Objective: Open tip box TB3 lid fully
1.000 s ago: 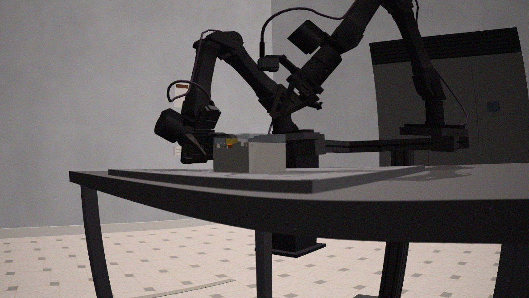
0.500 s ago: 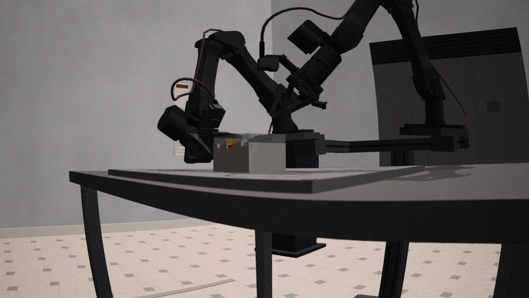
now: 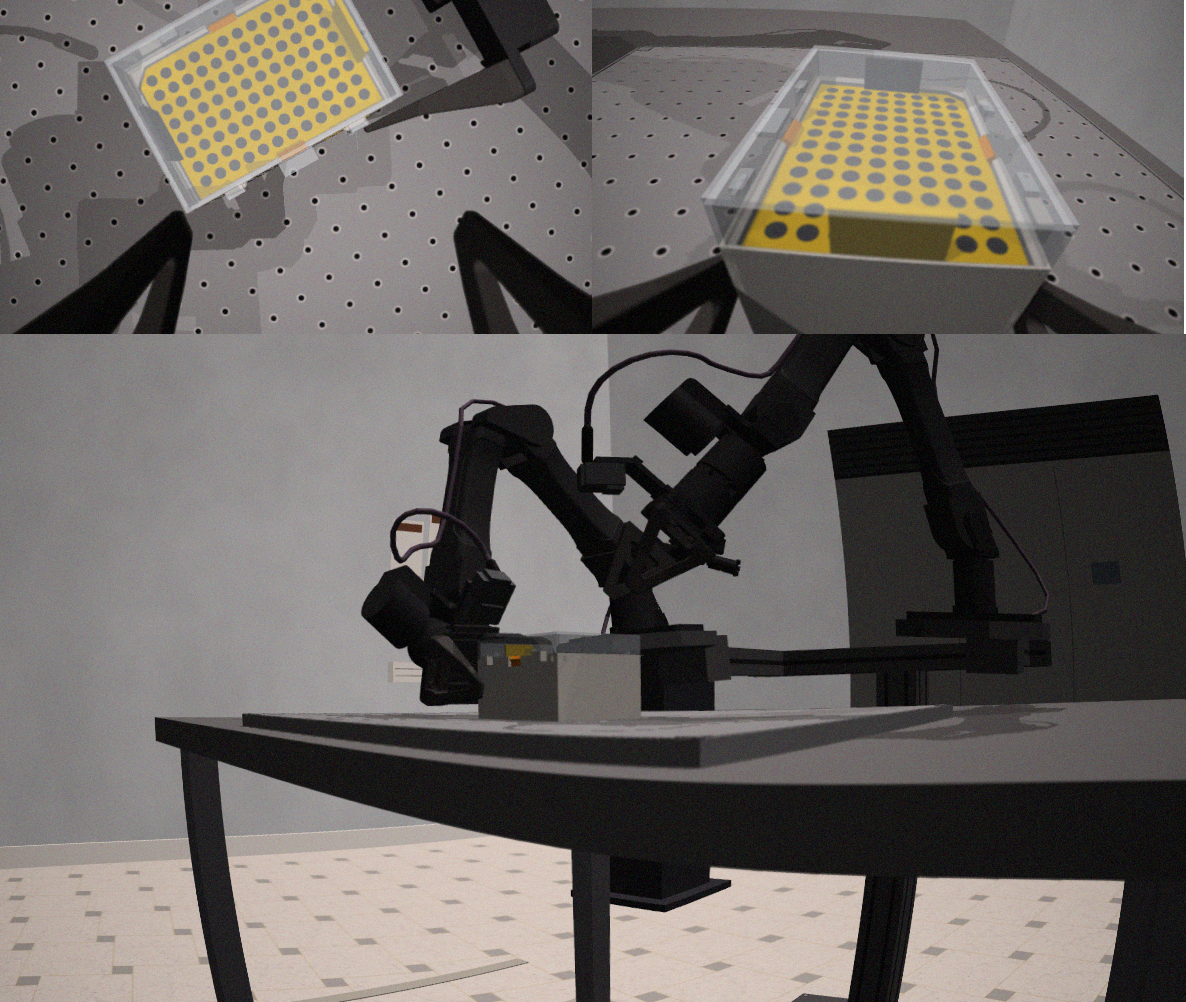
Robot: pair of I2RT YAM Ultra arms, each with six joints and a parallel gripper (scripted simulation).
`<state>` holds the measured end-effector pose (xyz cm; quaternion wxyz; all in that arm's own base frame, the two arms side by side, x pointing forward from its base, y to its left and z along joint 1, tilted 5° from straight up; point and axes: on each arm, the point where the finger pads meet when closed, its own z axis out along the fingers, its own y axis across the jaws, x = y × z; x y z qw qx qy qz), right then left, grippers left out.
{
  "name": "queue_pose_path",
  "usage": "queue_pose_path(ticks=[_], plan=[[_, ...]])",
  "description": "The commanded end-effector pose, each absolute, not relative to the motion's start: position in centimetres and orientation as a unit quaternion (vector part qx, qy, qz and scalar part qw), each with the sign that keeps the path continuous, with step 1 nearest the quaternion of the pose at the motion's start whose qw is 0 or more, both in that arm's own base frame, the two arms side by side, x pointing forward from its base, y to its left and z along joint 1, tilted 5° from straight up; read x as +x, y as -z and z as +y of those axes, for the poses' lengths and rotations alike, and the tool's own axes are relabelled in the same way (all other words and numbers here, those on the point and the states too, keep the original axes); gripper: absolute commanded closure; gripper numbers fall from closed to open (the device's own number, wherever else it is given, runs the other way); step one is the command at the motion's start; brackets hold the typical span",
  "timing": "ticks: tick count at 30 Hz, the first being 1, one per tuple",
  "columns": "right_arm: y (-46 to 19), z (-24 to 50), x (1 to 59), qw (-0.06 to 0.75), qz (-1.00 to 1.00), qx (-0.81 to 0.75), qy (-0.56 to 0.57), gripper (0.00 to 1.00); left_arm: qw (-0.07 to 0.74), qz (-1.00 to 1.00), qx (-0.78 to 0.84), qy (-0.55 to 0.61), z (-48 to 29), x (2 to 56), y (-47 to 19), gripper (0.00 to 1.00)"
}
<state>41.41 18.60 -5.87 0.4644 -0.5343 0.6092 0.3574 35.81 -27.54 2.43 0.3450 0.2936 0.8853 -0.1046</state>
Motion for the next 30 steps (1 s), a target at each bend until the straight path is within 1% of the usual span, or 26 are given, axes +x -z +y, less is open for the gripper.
queue_pose_path(ticks=[1, 10, 11, 13, 14, 16, 22, 24, 26, 28, 30], plan=[[5.36, 19.40, 42.30, 0.476, 0.599, -0.537, -0.355, 0.00, 0.357, 0.880, 0.294, 0.110, -28.20, 35.84, -3.15, 0.00], [5.36, 19.21, 42.39, 0.477, 0.600, -0.536, -0.354, 0.00, 0.357, 0.880, 0.294, 0.110, -28.20, 35.84, -3.15, 0.00], [5.36, 19.21, 42.39, 0.477, 0.600, -0.536, -0.354, 0.04, 0.357, 0.880, 0.294, 0.110, -28.20, 35.84, -3.15, 0.00], [5.40, 19.21, 42.35, 0.476, 0.601, -0.535, -0.355, 0.04, 0.357, 0.880, 0.294, 0.110, -28.20, 35.84, -3.15, 0.00], [5.43, 19.20, 42.31, 0.475, 0.601, -0.535, -0.356, 0.09, 0.357, 0.880, 0.294, 0.110, -28.20, 35.84, -3.15, 0.00], [5.43, 19.20, 42.31, 0.474, 0.602, -0.535, -0.356, 0.09, 0.357, 0.880, 0.294, 0.110, -28.20, 35.84, -3.15, 0.00], [5.32, 19.12, 42.07, 0.474, 0.602, -0.535, -0.356, 0.17, 0.360, 0.880, 0.291, 0.109, -28.07, 36.14, -3.32, 0.00], [5.24, 19.10, 42.07, 0.477, 0.600, -0.537, -0.354, 0.40, 0.360, 0.880, 0.291, 0.109, -28.07, 36.14, -3.32, 0.00], [5.24, 19.10, 42.07, 0.477, 0.600, -0.537, -0.354, 0.40, 0.360, 0.880, 0.291, 0.109, -28.07, 36.14, -3.32, 0.00], [5.26, 19.10, 42.05, 0.476, 0.600, -0.537, -0.354, 0.62, 0.360, 0.880, 0.291, 0.109, -28.07, 36.14, -3.32, 0.00], [5.26, 19.10, 42.05, 0.476, 0.600, -0.537, -0.354, 0.40, 0.360, 0.880, 0.291, 0.109, -28.07, 36.14, -3.32, 0.00]])
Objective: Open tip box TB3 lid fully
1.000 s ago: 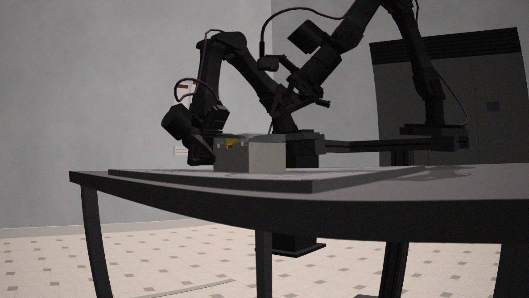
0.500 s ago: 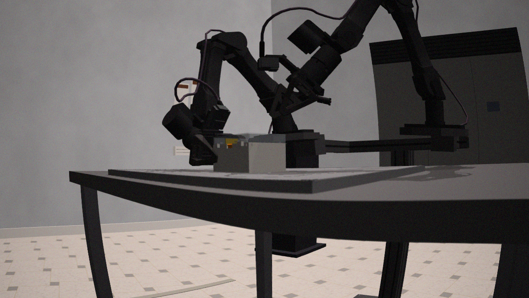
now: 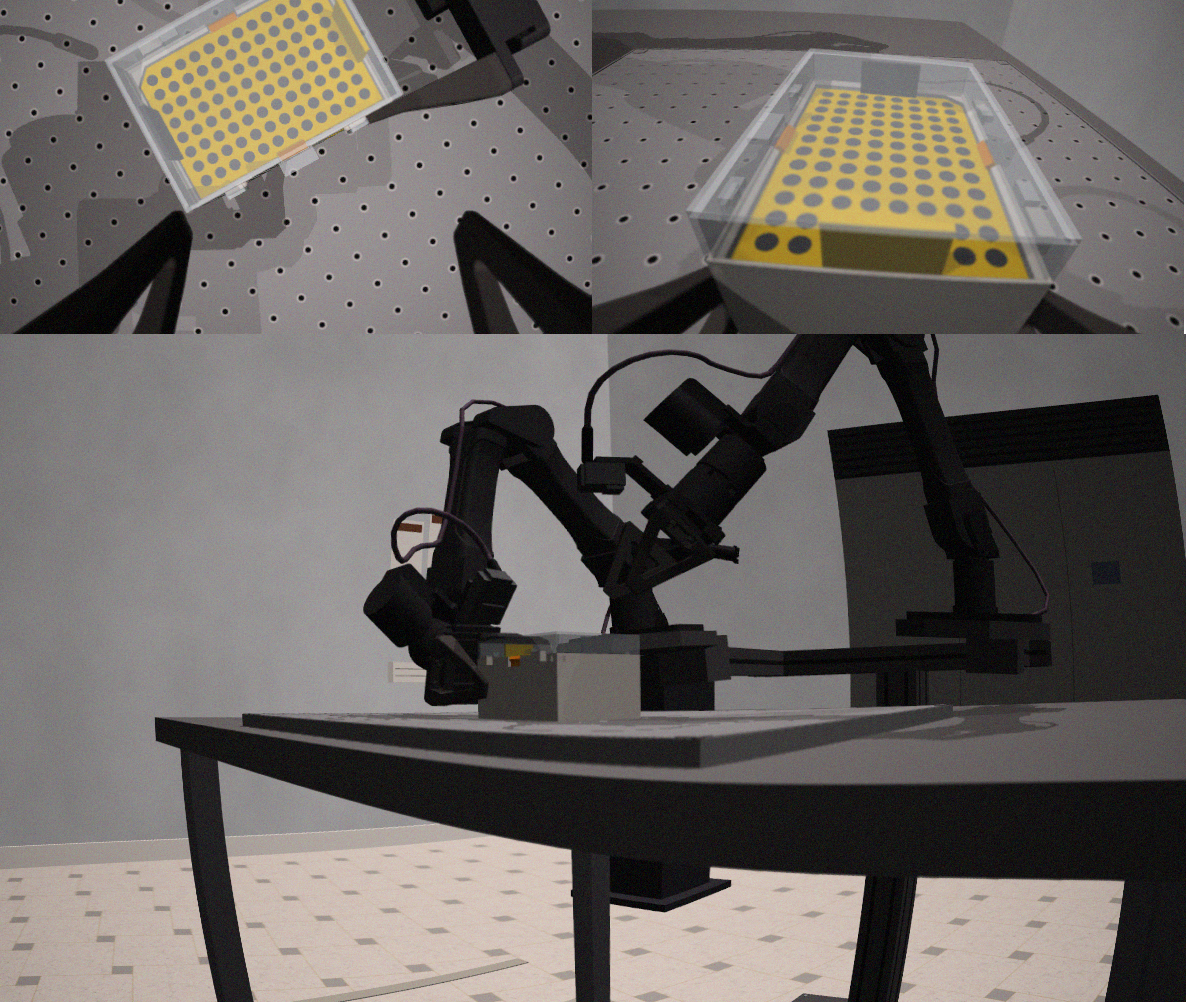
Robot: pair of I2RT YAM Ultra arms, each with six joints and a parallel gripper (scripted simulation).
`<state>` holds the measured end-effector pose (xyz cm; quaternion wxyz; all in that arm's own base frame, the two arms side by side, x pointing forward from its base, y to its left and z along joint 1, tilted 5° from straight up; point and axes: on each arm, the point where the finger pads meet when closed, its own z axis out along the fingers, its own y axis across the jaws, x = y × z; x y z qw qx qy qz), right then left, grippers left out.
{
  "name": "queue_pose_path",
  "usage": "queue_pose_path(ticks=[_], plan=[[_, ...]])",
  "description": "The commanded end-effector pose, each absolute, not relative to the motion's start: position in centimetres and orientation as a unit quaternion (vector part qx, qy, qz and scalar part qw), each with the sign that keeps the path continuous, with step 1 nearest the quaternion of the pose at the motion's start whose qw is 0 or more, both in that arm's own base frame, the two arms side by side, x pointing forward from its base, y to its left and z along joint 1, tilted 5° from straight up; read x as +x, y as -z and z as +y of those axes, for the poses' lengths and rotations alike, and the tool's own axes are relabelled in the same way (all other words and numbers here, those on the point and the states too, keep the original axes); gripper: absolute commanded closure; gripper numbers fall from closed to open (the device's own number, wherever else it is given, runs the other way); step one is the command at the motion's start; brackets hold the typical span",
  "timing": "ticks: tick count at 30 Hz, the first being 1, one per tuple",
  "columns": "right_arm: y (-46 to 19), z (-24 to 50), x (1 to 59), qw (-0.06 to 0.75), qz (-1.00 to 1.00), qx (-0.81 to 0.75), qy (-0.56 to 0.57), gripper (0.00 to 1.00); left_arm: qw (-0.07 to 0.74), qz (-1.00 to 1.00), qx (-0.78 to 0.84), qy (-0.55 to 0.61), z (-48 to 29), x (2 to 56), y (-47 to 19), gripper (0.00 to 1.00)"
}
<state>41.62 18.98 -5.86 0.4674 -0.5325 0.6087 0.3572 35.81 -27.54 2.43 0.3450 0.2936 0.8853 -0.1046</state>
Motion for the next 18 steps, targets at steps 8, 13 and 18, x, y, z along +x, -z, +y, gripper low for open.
queue_pose_path(ticks=[8, 13, 18], plan=[[5.3, 19.1, 42.0, 0.474, 0.602, -0.535, -0.356, 0.16, 0.472, 0.846, 0.231, 0.090, -29.1, 39.8, -5.2, 0.57], [5.3, 19.1, 42.0, 0.474, 0.602, -0.535, -0.356, 0.16, 0.519, 0.828, 0.198, 0.080, -29.5, 40.9, -5.3, 0.57], [5.3, 19.1, 42.0, 0.474, 0.602, -0.535, -0.356, 0.16, 0.586, 0.795, 0.136, 0.070, -29.7, 41.6, -4.9, 0.57]])
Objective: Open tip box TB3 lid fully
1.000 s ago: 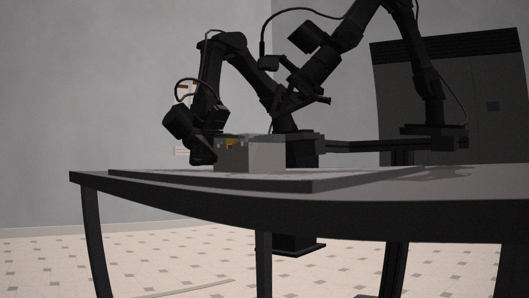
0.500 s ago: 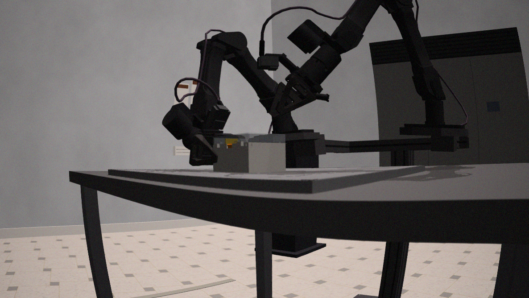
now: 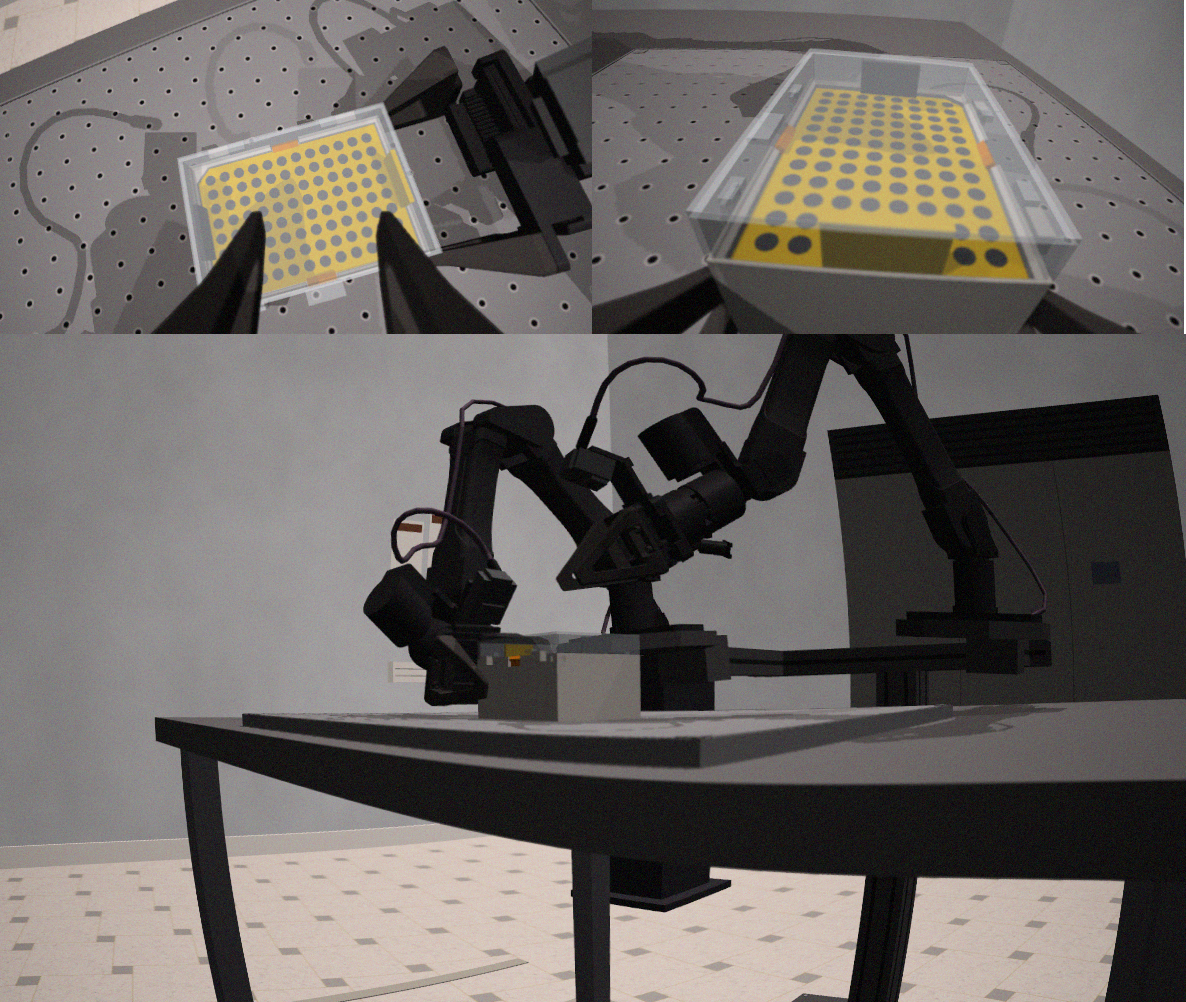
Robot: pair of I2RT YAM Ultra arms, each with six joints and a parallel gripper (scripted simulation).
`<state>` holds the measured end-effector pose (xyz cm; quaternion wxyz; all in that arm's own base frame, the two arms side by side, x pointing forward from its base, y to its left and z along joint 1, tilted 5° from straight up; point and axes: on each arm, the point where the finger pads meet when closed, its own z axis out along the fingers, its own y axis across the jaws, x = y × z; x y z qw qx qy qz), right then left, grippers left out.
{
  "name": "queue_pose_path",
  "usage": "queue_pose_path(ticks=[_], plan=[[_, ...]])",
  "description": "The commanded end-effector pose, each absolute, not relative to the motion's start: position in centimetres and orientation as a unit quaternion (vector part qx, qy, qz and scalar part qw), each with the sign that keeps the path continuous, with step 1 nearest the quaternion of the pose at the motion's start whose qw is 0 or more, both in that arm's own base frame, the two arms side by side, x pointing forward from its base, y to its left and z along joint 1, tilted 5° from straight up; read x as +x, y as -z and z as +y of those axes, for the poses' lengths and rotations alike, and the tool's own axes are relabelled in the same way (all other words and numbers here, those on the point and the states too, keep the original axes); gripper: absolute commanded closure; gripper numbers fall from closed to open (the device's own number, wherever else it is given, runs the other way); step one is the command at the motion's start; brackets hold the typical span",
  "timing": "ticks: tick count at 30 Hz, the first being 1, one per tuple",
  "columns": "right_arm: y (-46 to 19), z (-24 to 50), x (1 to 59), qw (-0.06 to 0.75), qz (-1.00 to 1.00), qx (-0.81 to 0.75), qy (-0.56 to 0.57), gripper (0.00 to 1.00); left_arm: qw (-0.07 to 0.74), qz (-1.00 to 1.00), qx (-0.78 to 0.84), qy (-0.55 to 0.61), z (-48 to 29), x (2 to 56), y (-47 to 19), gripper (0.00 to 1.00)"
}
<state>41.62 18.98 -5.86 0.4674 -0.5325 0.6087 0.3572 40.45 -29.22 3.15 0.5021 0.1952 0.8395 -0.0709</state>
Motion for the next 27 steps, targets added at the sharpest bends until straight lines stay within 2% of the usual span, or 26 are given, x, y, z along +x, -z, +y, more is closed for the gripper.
queue_pose_path(ticks=[1, 15, 27], plan=[[5.3, 19.1, 42.0, 0.474, 0.602, -0.535, -0.356, 0.16, 0.598, 0.789, 0.123, 0.069, -29.6, 41.6, -4.8, 0.57], [5.3, 19.1, 42.0, 0.474, 0.602, -0.535, -0.356, 0.16, 0.680, 0.730, 0.005, 0.070, -28.0, 40.1, -4.0, 0.57], [5.3, 19.1, 42.0, 0.474, 0.602, -0.535, -0.356, 0.16, 0.653, 0.754, 0.069, 0.021, -27.9, 35.9, 3.0, 0.57]])
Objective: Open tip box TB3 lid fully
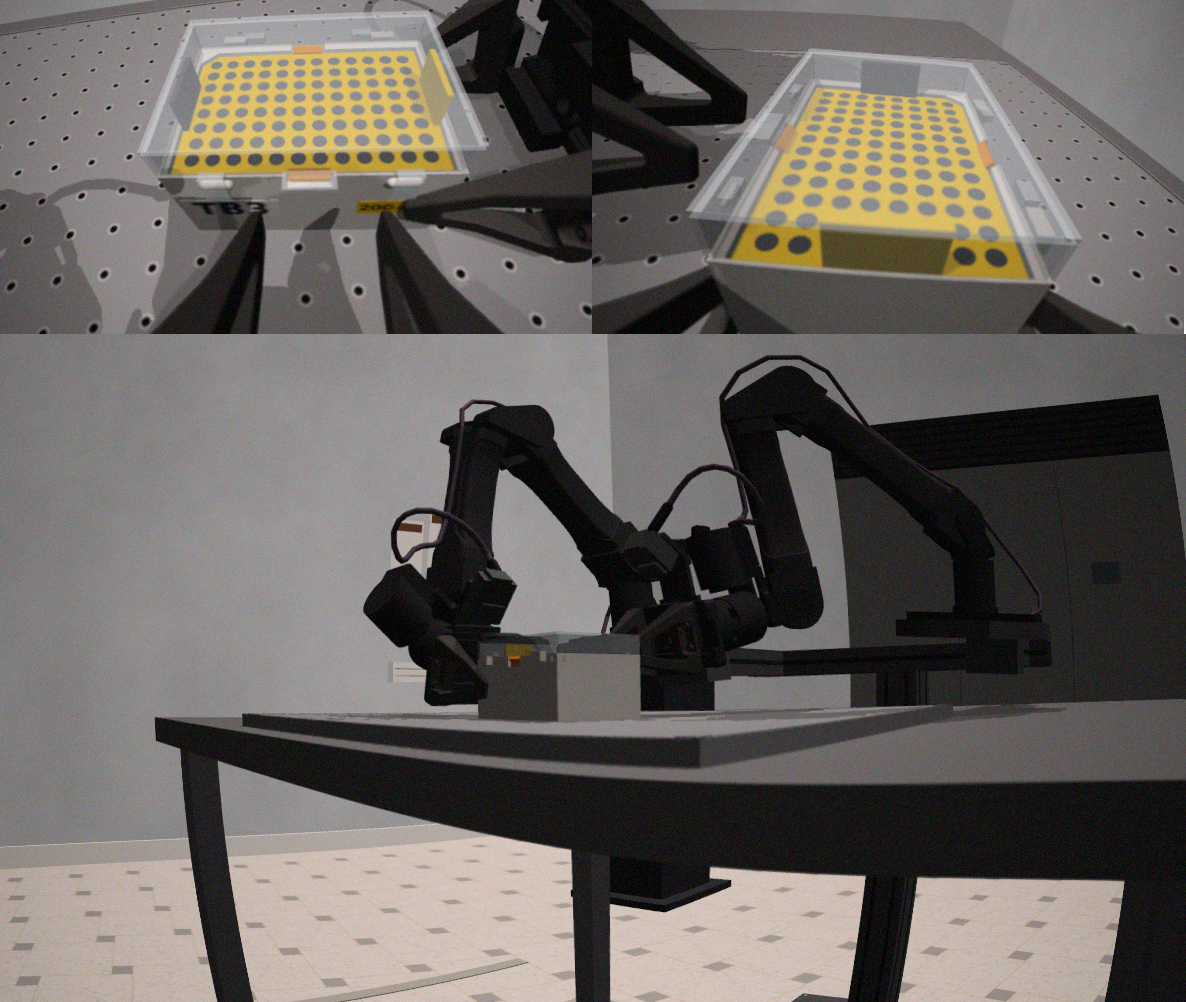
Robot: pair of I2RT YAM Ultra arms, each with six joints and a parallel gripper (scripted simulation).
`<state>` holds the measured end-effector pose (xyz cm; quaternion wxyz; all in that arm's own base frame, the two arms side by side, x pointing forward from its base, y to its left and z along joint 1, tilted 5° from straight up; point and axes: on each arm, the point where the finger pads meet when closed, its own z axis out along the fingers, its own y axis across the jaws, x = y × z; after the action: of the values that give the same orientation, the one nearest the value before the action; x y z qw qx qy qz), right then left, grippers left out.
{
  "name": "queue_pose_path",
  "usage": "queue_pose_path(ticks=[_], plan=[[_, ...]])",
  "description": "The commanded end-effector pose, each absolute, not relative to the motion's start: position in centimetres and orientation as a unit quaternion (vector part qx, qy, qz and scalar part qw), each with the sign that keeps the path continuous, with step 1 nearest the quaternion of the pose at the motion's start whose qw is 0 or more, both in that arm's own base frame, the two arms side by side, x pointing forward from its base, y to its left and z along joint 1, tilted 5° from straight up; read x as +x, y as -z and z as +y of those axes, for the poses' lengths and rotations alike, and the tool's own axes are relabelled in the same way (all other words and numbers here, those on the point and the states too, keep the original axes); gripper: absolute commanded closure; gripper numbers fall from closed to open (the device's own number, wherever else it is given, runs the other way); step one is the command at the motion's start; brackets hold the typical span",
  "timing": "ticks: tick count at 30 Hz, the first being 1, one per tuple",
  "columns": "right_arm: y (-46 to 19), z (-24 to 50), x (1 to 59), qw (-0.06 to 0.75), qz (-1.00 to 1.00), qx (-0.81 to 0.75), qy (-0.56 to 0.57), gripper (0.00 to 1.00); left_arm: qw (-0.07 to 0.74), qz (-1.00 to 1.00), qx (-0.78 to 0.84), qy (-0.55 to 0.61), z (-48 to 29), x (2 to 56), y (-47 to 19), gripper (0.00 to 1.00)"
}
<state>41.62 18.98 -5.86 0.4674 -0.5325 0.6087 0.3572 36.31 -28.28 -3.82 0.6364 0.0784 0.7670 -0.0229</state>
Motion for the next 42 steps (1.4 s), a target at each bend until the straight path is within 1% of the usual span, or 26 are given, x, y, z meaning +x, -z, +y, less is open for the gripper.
queue_pose_path(ticks=[1, 6, 11, 24, 33, 34, 38, 39, 41, 42], plan=[[5.3, 19.1, 42.0, 0.474, 0.602, -0.535, -0.356, 0.16, 0.653, 0.754, 0.069, 0.021, -27.9, 35.9, 3.0, 0.57], [5.3, 19.1, 42.0, 0.474, 0.602, -0.535, -0.356, 0.16, 0.648, 0.758, 0.074, 0.024, -28.1, 35.8, 3.2, 0.57], [5.3, 19.1, 42.0, 0.474, 0.602, -0.535, -0.356, 0.16, 0.656, 0.752, 0.067, 0.030, -28.6, 37.4, 2.1, 0.57], [5.3, 19.1, 42.0, 0.474, 0.602, -0.535, -0.356, 0.16, 0.650, 0.756, 0.073, 0.024, -28.7, 38.9, 2.8, 0.57], [5.3, 19.1, 42.0, 0.474, 0.602, -0.535, -0.356, 0.16, 0.653, 0.754, 0.069, 0.025, -28.7, 38.9, 2.6, 0.57], [5.3, 19.1, 42.0, 0.474, 0.602, -0.535, -0.356, 0.16, 0.653, 0.754, 0.069, 0.025, -28.7, 38.9, 2.6, 0.66], [5.3, 19.1, 42.0, 0.474, 0.602, -0.535, -0.356, 0.16, 0.653, 0.754, 0.069, 0.025, -28.7, 38.9, 2.6, 0.66], [5.3, 19.1, 42.0, 0.474, 0.602, -0.535, -0.356, 0.16, 0.651, 0.755, 0.069, 0.025, -28.5, 38.5, 2.7, 0.70], [5.3, 19.1, 42.0, 0.474, 0.602, -0.535, -0.356, 0.16, 0.651, 0.755, 0.069, 0.025, -28.5, 38.5, 2.7, 0.70], [5.3, 19.1, 42.0, 0.474, 0.602, -0.535, -0.356, 0.16, 0.654, 0.753, 0.068, 0.026, -28.4, 38.6, 2.6, 0.74]])
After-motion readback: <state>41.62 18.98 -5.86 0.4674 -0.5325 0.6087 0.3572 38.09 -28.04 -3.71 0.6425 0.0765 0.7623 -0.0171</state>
